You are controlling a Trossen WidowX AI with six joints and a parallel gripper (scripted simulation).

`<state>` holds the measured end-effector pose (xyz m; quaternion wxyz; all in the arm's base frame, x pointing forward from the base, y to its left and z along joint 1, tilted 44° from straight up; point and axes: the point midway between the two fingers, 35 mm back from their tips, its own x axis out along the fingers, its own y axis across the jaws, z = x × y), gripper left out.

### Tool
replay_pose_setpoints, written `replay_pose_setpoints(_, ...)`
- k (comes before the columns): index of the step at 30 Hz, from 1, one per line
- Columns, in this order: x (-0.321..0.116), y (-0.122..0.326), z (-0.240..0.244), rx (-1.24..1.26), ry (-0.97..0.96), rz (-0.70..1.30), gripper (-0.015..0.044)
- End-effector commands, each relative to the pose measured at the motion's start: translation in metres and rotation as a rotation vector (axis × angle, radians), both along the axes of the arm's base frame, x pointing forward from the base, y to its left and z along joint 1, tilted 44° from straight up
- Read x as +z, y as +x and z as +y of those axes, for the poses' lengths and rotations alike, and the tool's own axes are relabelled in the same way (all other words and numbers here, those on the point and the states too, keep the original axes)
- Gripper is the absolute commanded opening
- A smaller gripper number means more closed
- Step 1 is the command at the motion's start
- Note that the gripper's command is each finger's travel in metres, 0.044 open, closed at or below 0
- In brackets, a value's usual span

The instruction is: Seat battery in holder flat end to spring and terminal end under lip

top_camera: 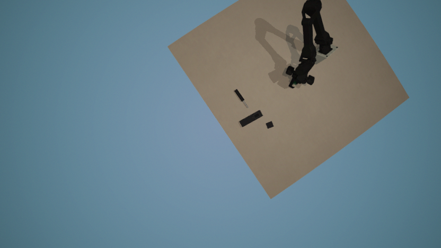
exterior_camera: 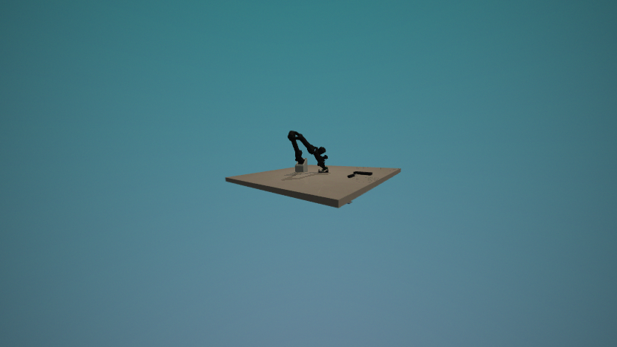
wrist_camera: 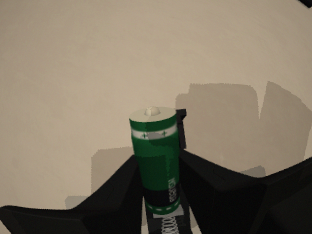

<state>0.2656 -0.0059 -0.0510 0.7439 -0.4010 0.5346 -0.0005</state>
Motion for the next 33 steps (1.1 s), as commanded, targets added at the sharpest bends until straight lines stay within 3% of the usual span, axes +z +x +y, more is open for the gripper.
replay_pose_setpoints(1, 0.001, -0.002, -0.005, 0.001, 0.0, -0.006, 0.0082)
replay_pose_setpoints(33, 0.005, -0.023, -0.014, -0.009, 0.002, 0.017, 0.0082)
